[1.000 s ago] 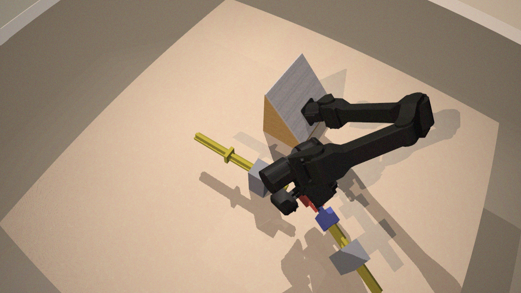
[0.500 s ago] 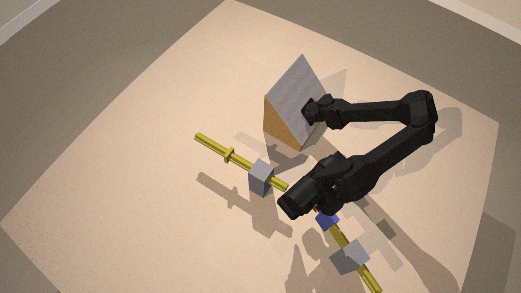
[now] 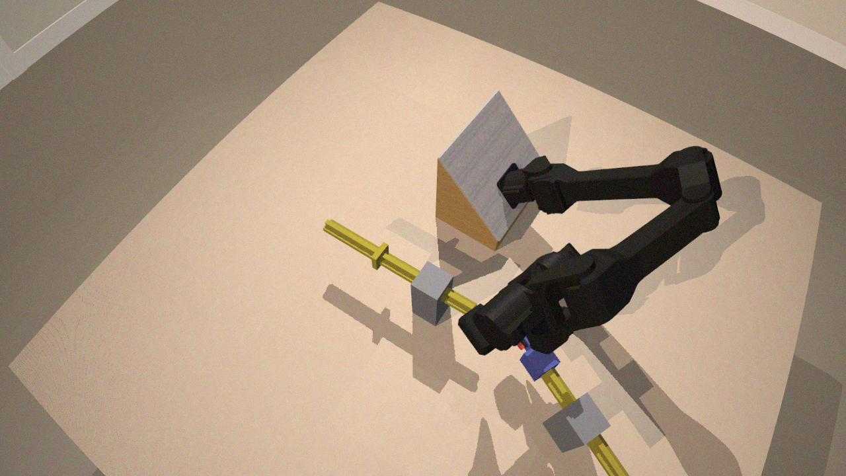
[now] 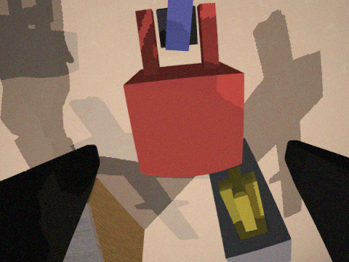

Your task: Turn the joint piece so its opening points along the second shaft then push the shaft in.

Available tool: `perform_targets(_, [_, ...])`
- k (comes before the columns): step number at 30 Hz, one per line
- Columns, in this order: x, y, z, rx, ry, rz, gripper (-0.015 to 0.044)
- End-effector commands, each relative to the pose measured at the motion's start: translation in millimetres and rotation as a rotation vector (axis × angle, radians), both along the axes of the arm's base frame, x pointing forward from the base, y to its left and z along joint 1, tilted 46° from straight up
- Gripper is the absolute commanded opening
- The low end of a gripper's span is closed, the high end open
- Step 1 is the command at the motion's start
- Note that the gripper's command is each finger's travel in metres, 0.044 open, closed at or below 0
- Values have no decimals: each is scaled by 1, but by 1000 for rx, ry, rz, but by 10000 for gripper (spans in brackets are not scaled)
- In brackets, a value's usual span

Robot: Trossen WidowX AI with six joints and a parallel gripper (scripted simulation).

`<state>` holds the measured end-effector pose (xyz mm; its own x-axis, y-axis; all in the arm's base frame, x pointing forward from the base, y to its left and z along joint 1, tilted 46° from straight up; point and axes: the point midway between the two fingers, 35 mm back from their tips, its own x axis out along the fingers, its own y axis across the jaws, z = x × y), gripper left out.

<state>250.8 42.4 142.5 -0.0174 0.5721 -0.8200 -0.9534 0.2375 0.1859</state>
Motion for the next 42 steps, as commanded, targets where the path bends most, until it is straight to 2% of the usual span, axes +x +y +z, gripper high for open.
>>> perform_targets(1, [5,-22,22,-10,-18,-110,440])
perform_targets(12, [-8,-82,80,-30,-19,-436,440])
perform_targets(16, [-9,-82,75,-23,-5,-424,440])
perform_targets(21, [-14,-81,41,28,83,-349,440])
perform_targets(25, [-14,-80,40,30,89,-350,440])
perform_targets(42, [-13,-78,37,43,390,-724,440])
